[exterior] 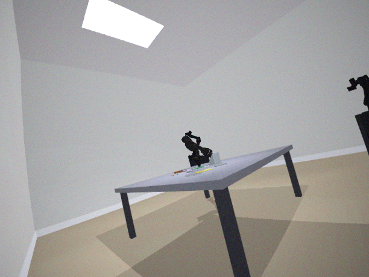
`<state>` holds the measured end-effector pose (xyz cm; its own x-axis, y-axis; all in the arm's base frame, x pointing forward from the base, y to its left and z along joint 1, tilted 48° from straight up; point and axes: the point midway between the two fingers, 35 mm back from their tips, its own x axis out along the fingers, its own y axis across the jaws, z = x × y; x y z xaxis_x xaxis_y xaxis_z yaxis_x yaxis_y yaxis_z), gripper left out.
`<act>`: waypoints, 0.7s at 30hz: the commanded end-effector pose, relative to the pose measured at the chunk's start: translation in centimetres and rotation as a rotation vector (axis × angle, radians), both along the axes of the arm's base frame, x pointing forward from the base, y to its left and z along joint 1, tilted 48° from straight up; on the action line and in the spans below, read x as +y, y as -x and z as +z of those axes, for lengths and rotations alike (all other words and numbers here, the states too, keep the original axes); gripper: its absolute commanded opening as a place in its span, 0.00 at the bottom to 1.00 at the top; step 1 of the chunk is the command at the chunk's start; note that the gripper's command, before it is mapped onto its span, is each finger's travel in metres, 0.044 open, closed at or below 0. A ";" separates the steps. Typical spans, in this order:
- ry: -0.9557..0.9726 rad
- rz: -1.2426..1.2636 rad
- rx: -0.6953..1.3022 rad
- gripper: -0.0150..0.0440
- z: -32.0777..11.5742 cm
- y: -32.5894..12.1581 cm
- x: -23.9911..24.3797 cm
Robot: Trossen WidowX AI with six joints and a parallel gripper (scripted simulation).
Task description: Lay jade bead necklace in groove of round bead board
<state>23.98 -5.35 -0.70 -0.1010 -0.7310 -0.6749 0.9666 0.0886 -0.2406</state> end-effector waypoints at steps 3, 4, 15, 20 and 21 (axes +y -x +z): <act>-0.003 -0.003 0.001 0.57 0.0 0.0 0.0; -0.003 -0.003 0.001 0.61 0.0 0.0 0.0; -0.001 0.000 0.005 1.00 0.4 0.1 0.4; -0.001 0.001 0.005 1.00 0.5 0.1 0.5; -0.001 0.001 0.005 1.00 0.5 0.1 0.5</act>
<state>23.79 -4.99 -0.30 -0.1076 -0.7329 -0.6718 0.9635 0.0899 -0.2523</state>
